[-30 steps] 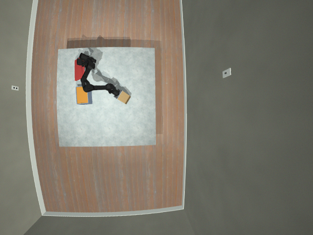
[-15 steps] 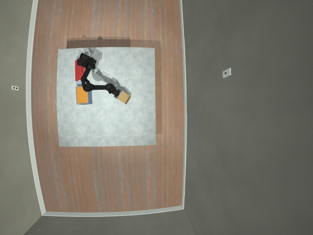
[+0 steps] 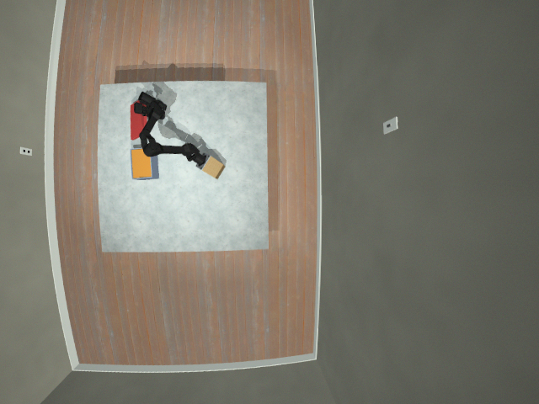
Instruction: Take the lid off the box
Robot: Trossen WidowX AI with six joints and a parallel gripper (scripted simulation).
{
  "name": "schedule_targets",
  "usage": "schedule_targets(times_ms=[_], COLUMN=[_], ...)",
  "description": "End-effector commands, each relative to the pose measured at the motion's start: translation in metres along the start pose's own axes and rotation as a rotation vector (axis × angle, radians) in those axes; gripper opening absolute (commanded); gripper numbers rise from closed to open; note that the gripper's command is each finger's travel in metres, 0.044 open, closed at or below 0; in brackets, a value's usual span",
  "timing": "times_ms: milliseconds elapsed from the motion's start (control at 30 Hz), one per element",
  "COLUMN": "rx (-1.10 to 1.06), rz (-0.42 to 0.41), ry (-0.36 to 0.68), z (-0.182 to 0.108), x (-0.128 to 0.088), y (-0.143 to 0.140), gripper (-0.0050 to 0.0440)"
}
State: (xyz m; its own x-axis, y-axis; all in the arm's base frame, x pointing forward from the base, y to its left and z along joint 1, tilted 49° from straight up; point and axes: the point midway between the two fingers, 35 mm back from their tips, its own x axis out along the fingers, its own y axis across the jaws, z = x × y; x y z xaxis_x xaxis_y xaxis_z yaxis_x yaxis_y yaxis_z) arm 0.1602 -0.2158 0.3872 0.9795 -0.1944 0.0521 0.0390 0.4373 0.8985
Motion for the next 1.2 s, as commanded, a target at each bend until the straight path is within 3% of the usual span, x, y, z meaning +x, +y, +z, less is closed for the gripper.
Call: schedule_targets(times_ms=[0,1167], rx=[-0.001,-0.001], rz=[0.0,0.0], ry=[0.0,0.0], z=[0.0,0.0], x=[0.002,0.02], y=[-0.003,-0.025], gripper=[-0.005,-0.005])
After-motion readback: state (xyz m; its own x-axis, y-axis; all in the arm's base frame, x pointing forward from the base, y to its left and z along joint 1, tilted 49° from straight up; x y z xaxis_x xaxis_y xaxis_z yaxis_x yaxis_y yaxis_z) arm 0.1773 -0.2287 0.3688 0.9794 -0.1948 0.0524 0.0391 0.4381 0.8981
